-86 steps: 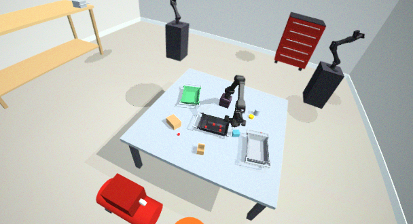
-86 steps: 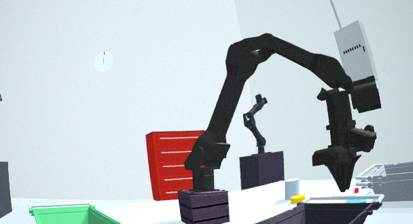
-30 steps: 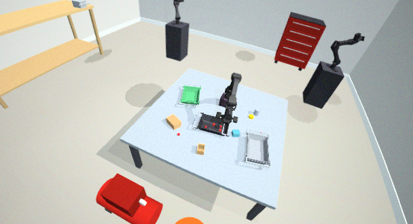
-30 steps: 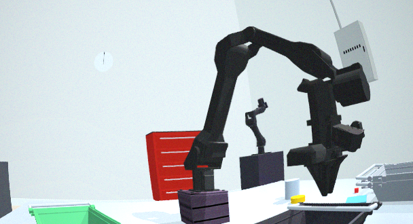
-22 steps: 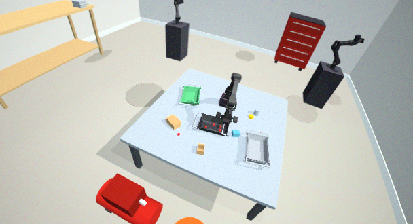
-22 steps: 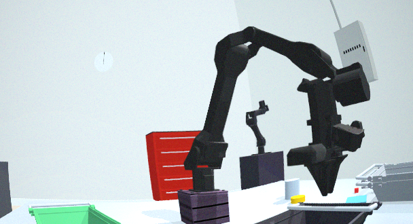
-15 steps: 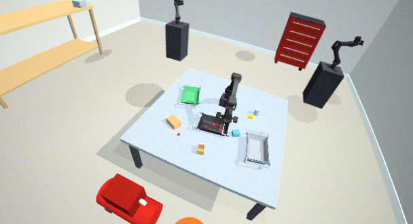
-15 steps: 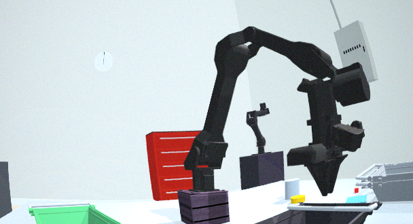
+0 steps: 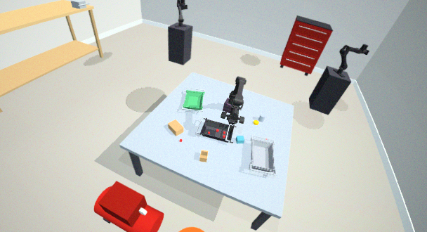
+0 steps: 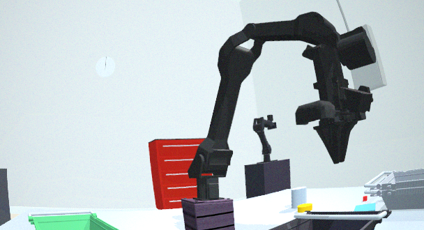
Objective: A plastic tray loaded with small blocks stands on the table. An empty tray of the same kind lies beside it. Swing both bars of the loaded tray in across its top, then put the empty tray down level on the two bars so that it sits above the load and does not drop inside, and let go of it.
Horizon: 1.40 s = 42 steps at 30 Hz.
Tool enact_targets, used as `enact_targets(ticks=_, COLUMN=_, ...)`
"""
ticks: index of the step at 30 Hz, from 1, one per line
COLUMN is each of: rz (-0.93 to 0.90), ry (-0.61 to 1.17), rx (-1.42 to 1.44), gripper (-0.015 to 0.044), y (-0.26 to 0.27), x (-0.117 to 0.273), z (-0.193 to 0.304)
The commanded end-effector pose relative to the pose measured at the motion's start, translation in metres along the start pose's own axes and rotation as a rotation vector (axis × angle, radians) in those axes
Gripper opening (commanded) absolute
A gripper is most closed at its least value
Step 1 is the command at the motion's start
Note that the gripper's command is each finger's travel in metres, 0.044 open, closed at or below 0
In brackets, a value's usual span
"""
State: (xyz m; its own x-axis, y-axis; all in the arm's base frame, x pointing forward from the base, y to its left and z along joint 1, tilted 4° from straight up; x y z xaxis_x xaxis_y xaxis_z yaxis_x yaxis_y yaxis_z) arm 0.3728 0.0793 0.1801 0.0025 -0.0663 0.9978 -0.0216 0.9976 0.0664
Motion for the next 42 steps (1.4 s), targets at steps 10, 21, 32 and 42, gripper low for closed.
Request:
enact_targets(ticks=10, rz=-0.002, ry=-0.031, rx=0.022, gripper=0.0085, y=-0.053, x=0.02, z=-0.019)
enact_targets(ticks=21, rz=0.027, ry=-0.031, rx=-0.037, gripper=0.0085, y=-0.187, x=-0.032, z=-0.032)
enact_targets(ticks=32, rz=0.015, ry=-0.014, rx=0.005, gripper=0.0085, y=-0.265, x=-0.066, z=-0.017)
enact_targets(ticks=42, rz=0.015, ry=-0.015, rx=0.005, gripper=0.0085, y=-0.265, x=-0.09, z=-0.019)
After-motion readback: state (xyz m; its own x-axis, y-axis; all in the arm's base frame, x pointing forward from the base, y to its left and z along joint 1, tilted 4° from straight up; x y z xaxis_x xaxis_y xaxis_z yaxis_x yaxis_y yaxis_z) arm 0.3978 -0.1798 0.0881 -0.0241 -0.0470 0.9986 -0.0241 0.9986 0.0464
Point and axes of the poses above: the point midway between the two fingers, 35 mm back from their tips, its own x axis back along the fingers, its own y axis across the jaws, z = x × y, the point moved 7 cm from there along x, back along the fingers, and after that the axes turned 6 degrees about -x, right-handed, at the moved point
